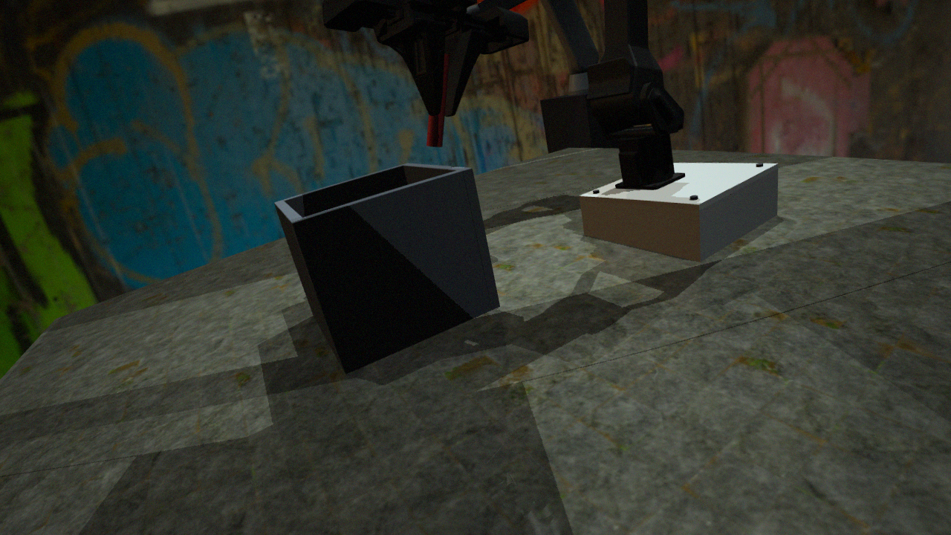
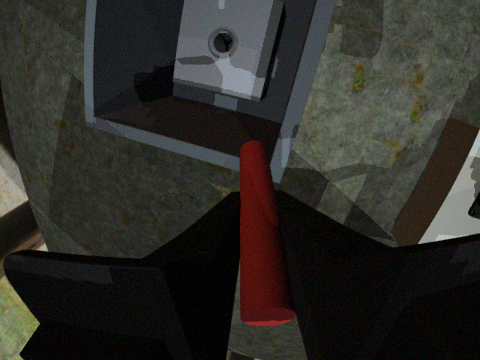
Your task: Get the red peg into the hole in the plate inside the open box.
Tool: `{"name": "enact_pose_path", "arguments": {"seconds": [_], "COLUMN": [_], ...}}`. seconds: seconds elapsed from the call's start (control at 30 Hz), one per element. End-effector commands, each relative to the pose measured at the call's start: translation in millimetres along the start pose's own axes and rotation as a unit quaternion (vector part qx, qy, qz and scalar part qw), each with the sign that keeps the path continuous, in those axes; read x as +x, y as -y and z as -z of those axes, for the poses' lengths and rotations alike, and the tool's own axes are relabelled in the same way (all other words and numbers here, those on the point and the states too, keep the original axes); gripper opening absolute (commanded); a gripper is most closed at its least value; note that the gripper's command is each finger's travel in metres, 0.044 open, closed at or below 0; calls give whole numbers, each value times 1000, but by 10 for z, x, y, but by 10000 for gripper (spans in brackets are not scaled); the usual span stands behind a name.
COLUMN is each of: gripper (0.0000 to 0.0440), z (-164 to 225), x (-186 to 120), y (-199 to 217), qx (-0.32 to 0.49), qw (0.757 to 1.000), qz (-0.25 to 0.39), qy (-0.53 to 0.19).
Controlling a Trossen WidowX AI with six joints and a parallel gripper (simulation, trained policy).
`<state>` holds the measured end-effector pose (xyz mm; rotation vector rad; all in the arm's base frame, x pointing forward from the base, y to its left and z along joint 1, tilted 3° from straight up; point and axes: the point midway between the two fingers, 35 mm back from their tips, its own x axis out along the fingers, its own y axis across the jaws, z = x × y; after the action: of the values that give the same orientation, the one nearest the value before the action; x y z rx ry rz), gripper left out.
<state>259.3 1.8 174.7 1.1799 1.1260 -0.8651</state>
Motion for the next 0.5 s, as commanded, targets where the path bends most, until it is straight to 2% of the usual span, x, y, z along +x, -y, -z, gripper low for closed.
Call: {"name": "enact_pose_path", "arguments": {"seconds": [0.0,0.47], "gripper": [0,0], "z": [-99,-421], "x": [30,191], "y": [-21,-94], "qx": [2,5], "qw": [1000,1000], "qz": [9,30], "qy": [3,2]}}
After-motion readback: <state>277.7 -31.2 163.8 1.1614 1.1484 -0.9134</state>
